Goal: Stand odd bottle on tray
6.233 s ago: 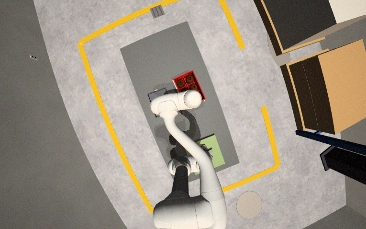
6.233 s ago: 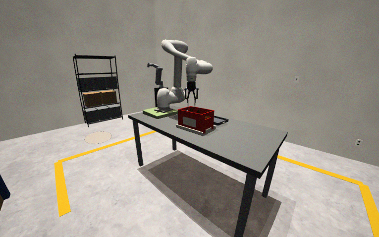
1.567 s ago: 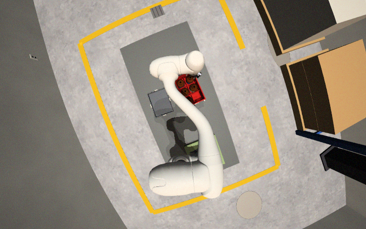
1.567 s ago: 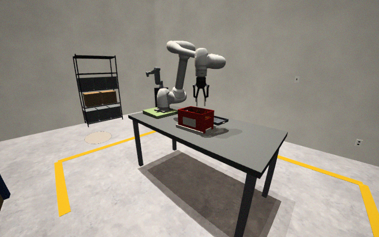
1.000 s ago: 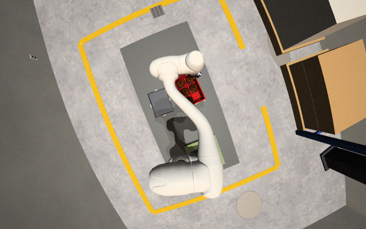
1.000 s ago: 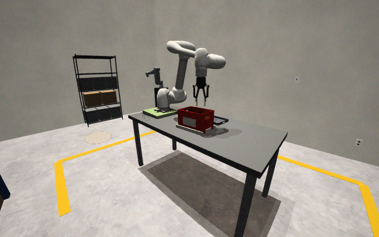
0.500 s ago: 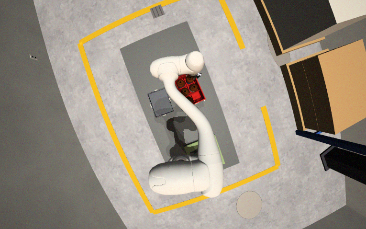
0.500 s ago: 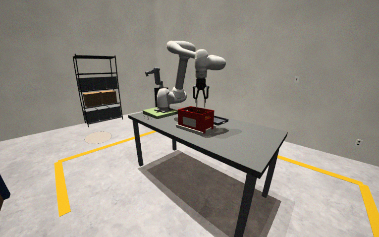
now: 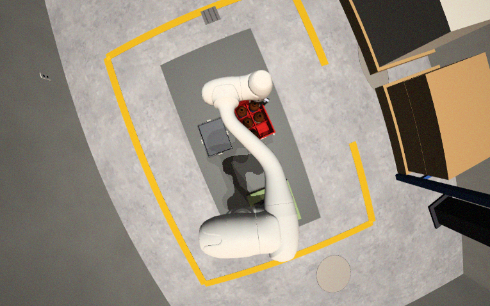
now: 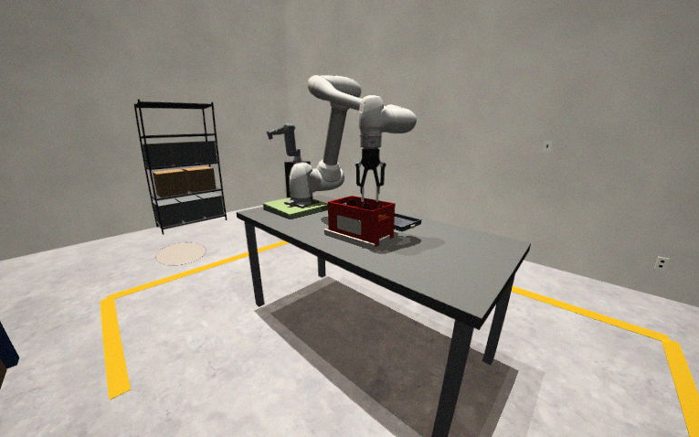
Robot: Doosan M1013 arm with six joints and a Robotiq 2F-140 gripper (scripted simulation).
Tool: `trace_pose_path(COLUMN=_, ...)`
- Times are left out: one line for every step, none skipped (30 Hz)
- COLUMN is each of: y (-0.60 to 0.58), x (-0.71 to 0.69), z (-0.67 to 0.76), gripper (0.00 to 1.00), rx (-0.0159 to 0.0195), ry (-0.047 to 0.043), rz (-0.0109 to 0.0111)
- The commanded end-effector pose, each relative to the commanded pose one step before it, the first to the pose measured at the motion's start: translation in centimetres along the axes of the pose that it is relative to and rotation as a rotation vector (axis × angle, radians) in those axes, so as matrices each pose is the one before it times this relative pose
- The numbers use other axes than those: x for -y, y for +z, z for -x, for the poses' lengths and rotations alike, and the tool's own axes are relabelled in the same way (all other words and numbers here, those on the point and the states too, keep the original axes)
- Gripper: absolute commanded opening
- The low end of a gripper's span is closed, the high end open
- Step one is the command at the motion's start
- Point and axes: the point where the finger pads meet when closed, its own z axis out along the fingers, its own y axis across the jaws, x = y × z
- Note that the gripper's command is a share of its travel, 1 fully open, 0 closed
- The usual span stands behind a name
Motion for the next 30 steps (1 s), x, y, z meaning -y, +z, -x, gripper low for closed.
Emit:
trace_pose_path(y=1.007, x=0.048, z=0.159, gripper=0.38, rx=-0.00126, ry=-0.00154, rz=0.00131)
trace_pose_path(y=0.106, x=0.000, z=0.000, gripper=0.38, rx=0.00000, ry=0.00000, rz=0.00000)
trace_pose_path(y=0.100, x=0.000, z=0.000, gripper=0.38, rx=0.00000, ry=0.00000, rz=0.00000)
trace_pose_path(y=0.094, x=0.000, z=0.000, gripper=0.38, rx=0.00000, ry=0.00000, rz=0.00000)
trace_pose_path(y=0.088, x=0.000, z=0.000, gripper=0.38, rx=0.00000, ry=0.00000, rz=0.00000)
trace_pose_path(y=0.081, x=0.000, z=0.000, gripper=0.38, rx=0.00000, ry=0.00000, rz=0.00000)
trace_pose_path(y=0.074, x=0.000, z=0.000, gripper=0.38, rx=0.00000, ry=0.00000, rz=0.00000)
trace_pose_path(y=0.067, x=0.000, z=0.000, gripper=0.38, rx=0.00000, ry=0.00000, rz=0.00000)
trace_pose_path(y=0.060, x=0.000, z=0.000, gripper=0.38, rx=0.00000, ry=0.00000, rz=0.00000)
trace_pose_path(y=0.053, x=0.000, z=0.000, gripper=0.38, rx=0.00000, ry=0.00000, rz=0.00000)
trace_pose_path(y=0.000, x=0.000, z=0.000, gripper=0.38, rx=0.00000, ry=0.00000, rz=0.00000)
trace_pose_path(y=0.000, x=0.000, z=0.000, gripper=0.38, rx=0.00000, ry=0.00000, rz=0.00000)
trace_pose_path(y=0.046, x=0.000, z=0.000, gripper=0.38, rx=0.00000, ry=0.00000, rz=0.00000)
trace_pose_path(y=0.039, x=0.000, z=0.000, gripper=0.38, rx=0.00000, ry=0.00000, rz=0.00000)
trace_pose_path(y=0.033, x=0.000, z=0.000, gripper=0.38, rx=0.00000, ry=0.00000, rz=0.00000)
trace_pose_path(y=0.026, x=0.000, z=0.000, gripper=0.38, rx=0.00000, ry=0.00000, rz=0.00000)
trace_pose_path(y=0.021, x=0.000, z=0.000, gripper=0.38, rx=0.00000, ry=0.00000, rz=0.00000)
trace_pose_path(y=0.015, x=0.000, z=0.000, gripper=0.38, rx=0.00000, ry=0.00000, rz=0.00000)
trace_pose_path(y=0.011, x=0.000, z=0.000, gripper=0.38, rx=0.00000, ry=0.00000, rz=0.00000)
trace_pose_path(y=0.007, x=0.000, z=0.000, gripper=0.38, rx=0.00000, ry=0.00000, rz=0.00000)
trace_pose_path(y=0.004, x=0.000, z=0.000, gripper=0.38, rx=0.00000, ry=0.00000, rz=0.00000)
trace_pose_path(y=0.001, x=0.000, z=0.000, gripper=0.38, rx=0.00000, ry=0.00000, rz=0.00000)
trace_pose_path(y=0.000, x=0.000, z=0.000, gripper=0.38, rx=0.00000, ry=0.00000, rz=0.00000)
trace_pose_path(y=0.000, x=0.000, z=0.000, gripper=0.38, rx=0.00000, ry=0.00000, rz=0.00000)
trace_pose_path(y=0.000, x=0.000, z=0.000, gripper=0.38, rx=0.00000, ry=0.00000, rz=0.00000)
trace_pose_path(y=0.000, x=0.000, z=0.000, gripper=0.38, rx=0.00000, ry=0.00000, rz=0.00000)
trace_pose_path(y=0.000, x=0.000, z=0.000, gripper=0.38, rx=0.00000, ry=0.00000, rz=0.00000)
trace_pose_path(y=0.000, x=0.000, z=0.000, gripper=0.38, rx=0.00000, ry=0.00000, rz=0.00000)
trace_pose_path(y=0.000, x=0.000, z=0.000, gripper=0.38, rx=0.00000, ry=0.00000, rz=0.00000)
trace_pose_path(y=0.000, x=0.000, z=0.000, gripper=0.38, rx=0.00000, ry=0.00000, rz=0.00000)
